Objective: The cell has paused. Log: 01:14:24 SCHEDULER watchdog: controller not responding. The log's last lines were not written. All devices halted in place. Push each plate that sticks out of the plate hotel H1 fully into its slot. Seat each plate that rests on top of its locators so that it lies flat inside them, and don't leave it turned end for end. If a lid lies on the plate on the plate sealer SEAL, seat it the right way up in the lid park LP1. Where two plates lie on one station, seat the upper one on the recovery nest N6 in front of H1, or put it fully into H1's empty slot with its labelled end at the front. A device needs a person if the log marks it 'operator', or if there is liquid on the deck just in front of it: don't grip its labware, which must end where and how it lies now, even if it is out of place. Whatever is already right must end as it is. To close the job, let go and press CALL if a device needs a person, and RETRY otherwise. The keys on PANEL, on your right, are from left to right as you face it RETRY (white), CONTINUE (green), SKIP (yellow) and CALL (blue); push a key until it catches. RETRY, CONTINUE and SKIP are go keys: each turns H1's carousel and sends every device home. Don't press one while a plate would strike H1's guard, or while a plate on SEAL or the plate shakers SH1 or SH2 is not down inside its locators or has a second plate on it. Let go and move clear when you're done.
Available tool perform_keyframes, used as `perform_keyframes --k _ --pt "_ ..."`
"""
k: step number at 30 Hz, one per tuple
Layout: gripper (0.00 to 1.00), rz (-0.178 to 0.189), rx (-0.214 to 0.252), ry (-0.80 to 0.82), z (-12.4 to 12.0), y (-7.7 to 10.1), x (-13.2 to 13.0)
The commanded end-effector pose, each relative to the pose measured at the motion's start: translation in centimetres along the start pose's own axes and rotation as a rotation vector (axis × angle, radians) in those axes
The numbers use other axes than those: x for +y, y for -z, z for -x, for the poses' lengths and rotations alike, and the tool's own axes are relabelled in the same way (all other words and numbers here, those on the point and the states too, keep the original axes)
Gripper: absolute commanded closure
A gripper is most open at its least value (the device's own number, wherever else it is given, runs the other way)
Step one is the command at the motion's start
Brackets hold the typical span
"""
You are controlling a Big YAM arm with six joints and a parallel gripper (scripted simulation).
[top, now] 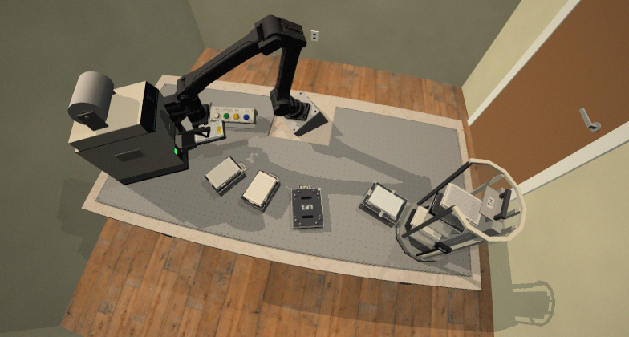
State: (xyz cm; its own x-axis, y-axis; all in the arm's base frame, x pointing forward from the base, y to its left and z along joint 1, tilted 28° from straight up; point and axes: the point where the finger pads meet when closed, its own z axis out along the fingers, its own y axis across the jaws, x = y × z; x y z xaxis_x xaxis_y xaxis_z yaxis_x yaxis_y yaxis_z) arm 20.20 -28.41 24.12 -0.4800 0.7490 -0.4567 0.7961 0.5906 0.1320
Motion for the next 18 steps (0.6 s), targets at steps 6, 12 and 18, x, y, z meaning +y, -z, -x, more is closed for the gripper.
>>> perform_keyframes --k 6,12,18 --pt "0.00 0.004 0.011 0.004 -0.1 -2.1 0.4" --pt "0.00 0.005 0.011 0.009 -0.1 -2.5 0.4" --pt "0.00 0.005 0.011 0.009 -0.1 -2.5 0.4"
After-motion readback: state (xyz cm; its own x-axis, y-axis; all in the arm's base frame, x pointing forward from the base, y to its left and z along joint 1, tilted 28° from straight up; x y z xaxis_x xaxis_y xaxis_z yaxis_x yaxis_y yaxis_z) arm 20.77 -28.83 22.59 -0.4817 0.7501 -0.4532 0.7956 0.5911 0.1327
